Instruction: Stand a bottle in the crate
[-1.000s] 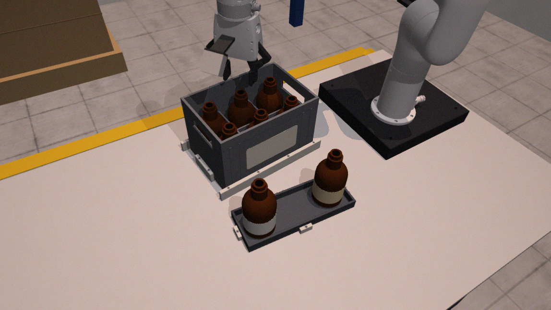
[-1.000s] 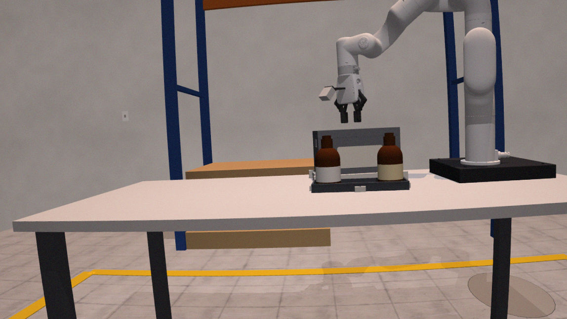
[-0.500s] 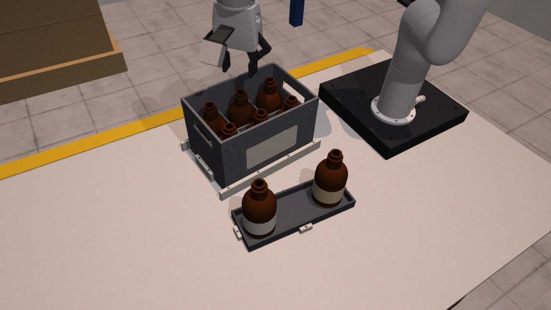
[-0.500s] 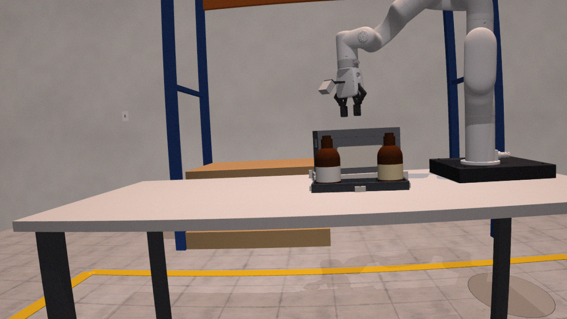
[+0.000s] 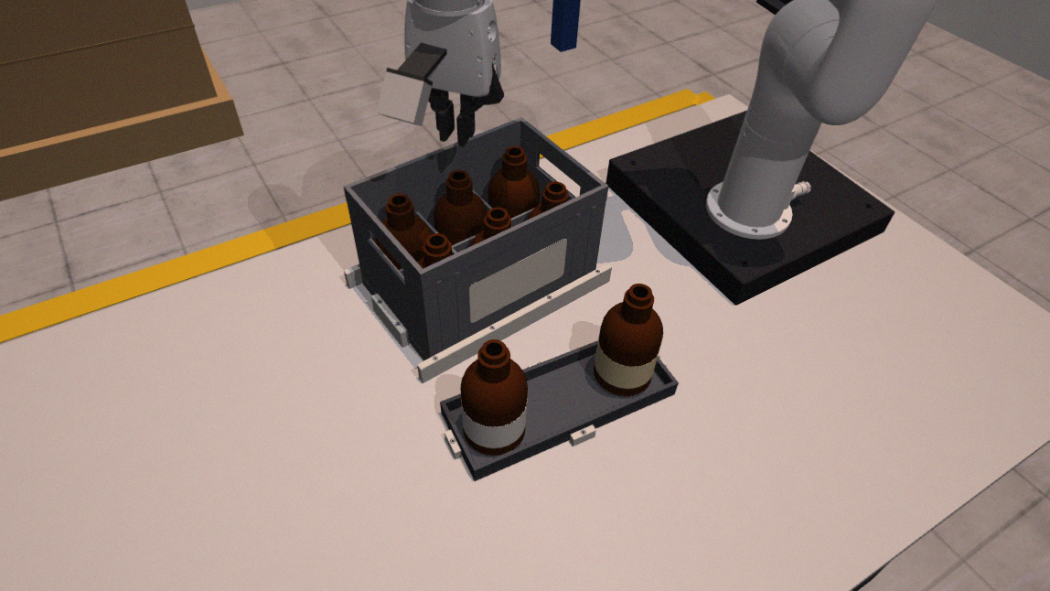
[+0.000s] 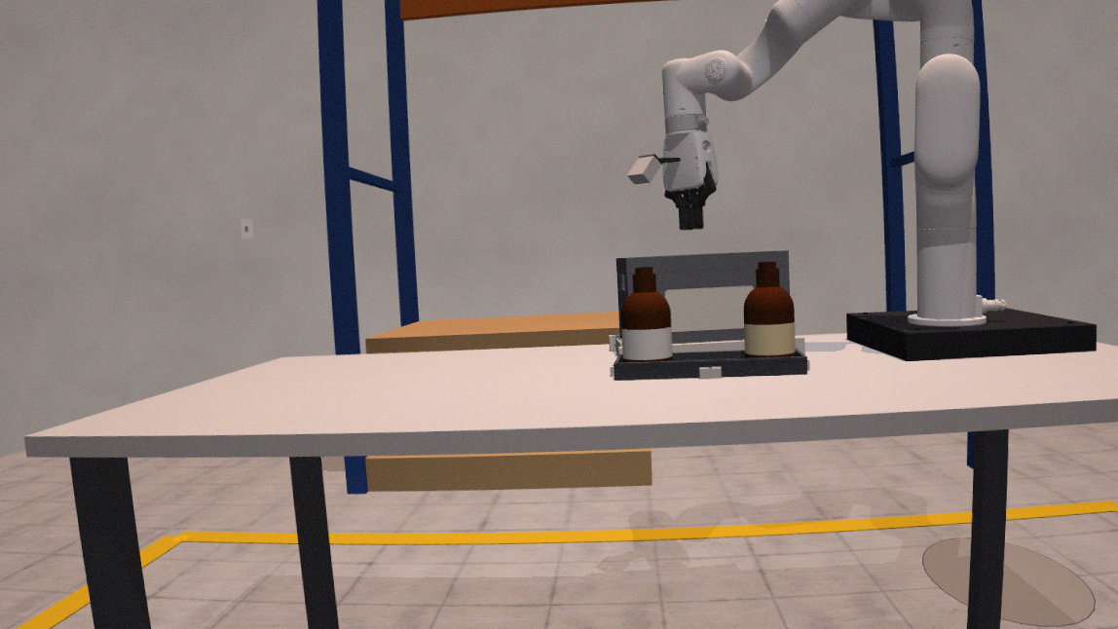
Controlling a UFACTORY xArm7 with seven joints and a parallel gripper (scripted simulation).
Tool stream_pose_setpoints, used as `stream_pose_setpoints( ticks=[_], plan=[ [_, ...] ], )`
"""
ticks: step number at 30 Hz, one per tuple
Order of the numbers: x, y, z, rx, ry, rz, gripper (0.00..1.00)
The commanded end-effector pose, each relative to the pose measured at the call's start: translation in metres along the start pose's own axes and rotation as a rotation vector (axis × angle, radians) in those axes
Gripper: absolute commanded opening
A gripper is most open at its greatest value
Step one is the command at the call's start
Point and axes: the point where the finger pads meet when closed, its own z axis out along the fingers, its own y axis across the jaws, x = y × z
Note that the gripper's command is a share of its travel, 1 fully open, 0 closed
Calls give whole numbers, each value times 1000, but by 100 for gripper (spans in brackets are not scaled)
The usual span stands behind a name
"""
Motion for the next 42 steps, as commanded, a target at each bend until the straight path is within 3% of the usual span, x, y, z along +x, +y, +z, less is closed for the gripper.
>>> stream_pose_setpoints(
  ticks=[1,42],
  plan=[
    [1,1,-2,-4,2,0,0],
    [1,1,-2,-4,2,0,0]
  ],
)
